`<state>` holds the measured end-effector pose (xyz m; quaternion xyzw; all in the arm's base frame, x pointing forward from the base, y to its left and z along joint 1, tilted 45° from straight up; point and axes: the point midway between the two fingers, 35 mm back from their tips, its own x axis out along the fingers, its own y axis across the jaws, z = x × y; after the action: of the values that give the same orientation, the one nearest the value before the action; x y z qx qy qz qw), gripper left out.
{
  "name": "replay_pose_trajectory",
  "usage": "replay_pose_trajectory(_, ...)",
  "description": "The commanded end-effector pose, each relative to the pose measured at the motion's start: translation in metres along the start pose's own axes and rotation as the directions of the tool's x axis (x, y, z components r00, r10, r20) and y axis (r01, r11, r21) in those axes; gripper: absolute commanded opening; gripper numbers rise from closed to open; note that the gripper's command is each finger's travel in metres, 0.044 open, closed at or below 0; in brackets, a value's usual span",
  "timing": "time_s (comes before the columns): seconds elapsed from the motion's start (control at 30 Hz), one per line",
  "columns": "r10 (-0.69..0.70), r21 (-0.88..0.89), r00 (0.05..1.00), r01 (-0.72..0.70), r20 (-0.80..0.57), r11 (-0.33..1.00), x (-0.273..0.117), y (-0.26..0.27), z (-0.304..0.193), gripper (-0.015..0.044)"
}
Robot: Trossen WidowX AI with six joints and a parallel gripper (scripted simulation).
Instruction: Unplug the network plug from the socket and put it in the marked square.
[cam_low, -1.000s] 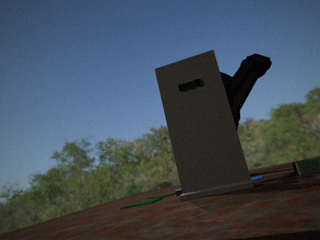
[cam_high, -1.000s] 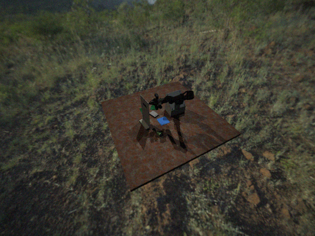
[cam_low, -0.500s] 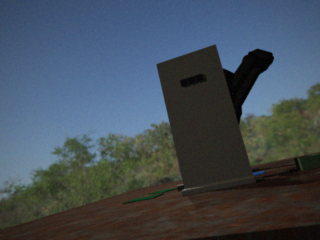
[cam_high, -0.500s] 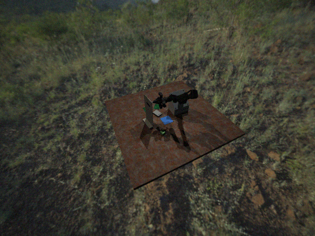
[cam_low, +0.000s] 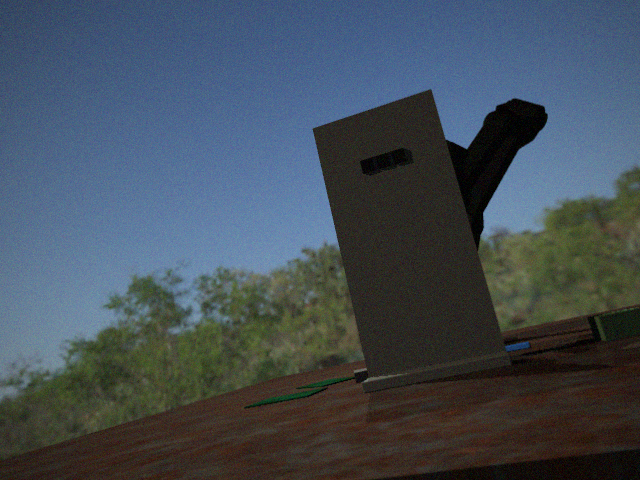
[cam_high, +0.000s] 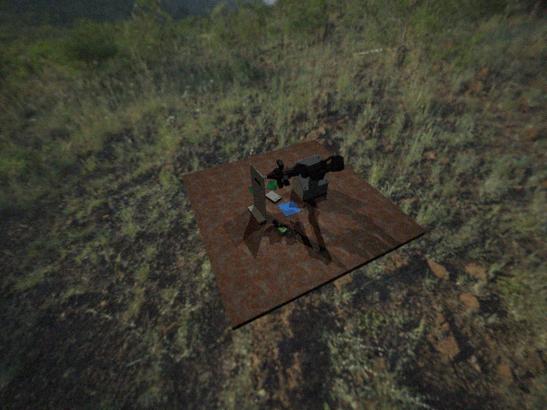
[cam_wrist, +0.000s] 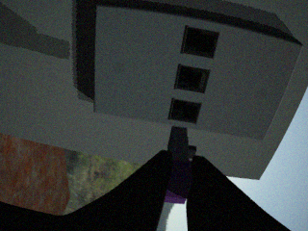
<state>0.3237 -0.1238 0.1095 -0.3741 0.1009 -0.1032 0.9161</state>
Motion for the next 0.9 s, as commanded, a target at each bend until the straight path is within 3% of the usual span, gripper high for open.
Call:
replay_pose_trajectory(0.0, -0.001, -0.005, 1.000, 0.001, 0.004, 1.000, -0.003, 0.000, 0.000, 0.0000)
replay_pose_trajectory(0.87, 0.001, -0.002, 1.000, -0.001, 0.000, 1.000, -0.014, -0.015, -0.006, 0.0000)
